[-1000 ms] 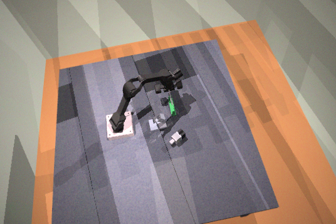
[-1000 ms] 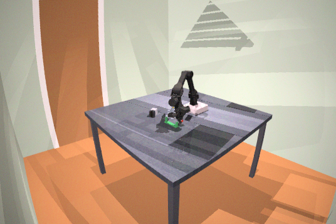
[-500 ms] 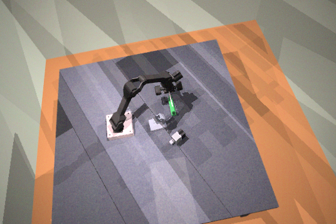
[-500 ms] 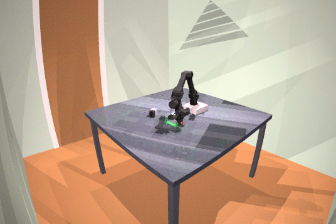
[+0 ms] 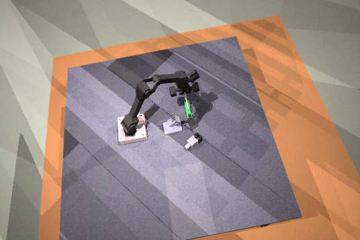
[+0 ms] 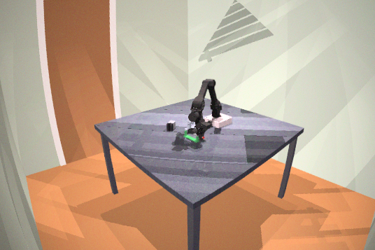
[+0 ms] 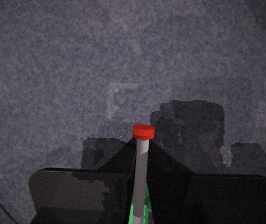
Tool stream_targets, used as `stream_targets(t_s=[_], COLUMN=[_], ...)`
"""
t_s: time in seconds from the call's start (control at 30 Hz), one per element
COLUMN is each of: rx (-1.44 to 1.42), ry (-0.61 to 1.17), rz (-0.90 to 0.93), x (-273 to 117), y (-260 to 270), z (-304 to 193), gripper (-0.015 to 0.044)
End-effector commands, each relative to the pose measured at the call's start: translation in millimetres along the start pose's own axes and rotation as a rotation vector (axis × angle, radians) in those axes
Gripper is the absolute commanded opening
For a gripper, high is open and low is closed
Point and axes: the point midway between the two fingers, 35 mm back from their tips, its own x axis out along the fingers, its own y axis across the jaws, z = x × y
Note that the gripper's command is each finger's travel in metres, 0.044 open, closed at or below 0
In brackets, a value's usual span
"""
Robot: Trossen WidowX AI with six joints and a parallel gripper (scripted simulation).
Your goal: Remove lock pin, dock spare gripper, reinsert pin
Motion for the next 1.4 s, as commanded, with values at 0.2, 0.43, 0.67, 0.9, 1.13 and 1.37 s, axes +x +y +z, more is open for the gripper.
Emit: stream_targets(t_s=[0.2,0.43,0.67,0.9,1.13,1.37], rx=[0.000,0.000,0.002,0.001,0.001,0.002], ry=[0.000,0.000,0.003,0.003,0.003,0.004], rz=[0.000,0.000,0.008,0.006,0.007,0.008], x=[0.0,0.0,-19.7,-39.2,-57.9,-66.4], y=[0.0,0.0,1.5,1.3,1.4,1.6], z=[0.0,0.0,3.5,7.6,11.4,13.0], gripper=[0.0131,0.0200,0.0200,0.0200,0.0200,0.0226])
